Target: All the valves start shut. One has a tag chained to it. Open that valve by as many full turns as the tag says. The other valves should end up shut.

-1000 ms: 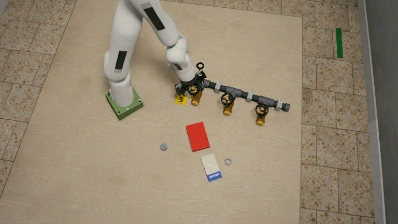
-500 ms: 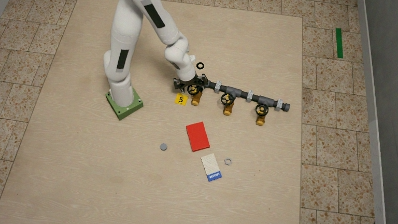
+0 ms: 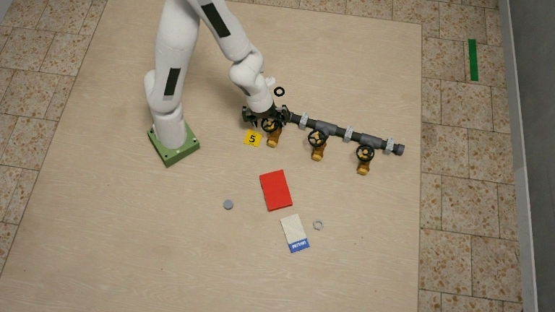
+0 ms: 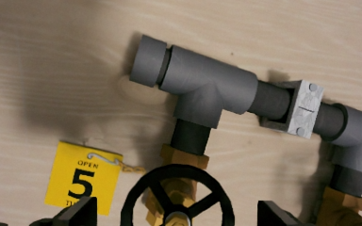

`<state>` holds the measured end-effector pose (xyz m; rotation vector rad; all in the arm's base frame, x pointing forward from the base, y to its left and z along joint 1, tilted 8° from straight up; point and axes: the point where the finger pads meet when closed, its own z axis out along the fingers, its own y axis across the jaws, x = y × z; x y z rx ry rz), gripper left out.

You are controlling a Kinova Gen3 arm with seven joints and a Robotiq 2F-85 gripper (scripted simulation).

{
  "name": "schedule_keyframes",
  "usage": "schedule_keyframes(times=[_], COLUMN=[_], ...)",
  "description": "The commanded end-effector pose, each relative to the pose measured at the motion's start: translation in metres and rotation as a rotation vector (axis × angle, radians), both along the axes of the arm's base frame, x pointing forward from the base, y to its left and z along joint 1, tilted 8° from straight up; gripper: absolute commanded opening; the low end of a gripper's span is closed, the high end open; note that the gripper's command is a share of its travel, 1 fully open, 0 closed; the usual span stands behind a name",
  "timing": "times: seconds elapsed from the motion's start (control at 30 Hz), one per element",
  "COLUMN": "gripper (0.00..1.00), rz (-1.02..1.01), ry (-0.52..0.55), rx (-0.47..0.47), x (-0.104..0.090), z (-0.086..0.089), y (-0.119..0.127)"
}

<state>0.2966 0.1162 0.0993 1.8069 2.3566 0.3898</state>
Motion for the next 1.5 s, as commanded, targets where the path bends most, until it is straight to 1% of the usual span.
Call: schedule_keyframes(times=[0.0,0.03,1.03,1.23,1.4,1.47], gripper=[1.0,0.64,0.64,0.64,0.64,0.64], rz=[-0.001,-0.001,0.007,0.056,0.147,0.147], ry=[-0.001,-0.001,-0.002,-0.008,-0.019,-0.019], rx=[0.001,0.001,-0.002,-0.015,-0.041,-0.041], x=[0.0003,0.0003,0.0003,0.0003,0.0003,0.0003], z=[0.0003,0.0003,0.0003,0.0003,0.0003,0.0003], y=[0.0001,0.0001,0.0001,0.0001,0.0001,0.0001])
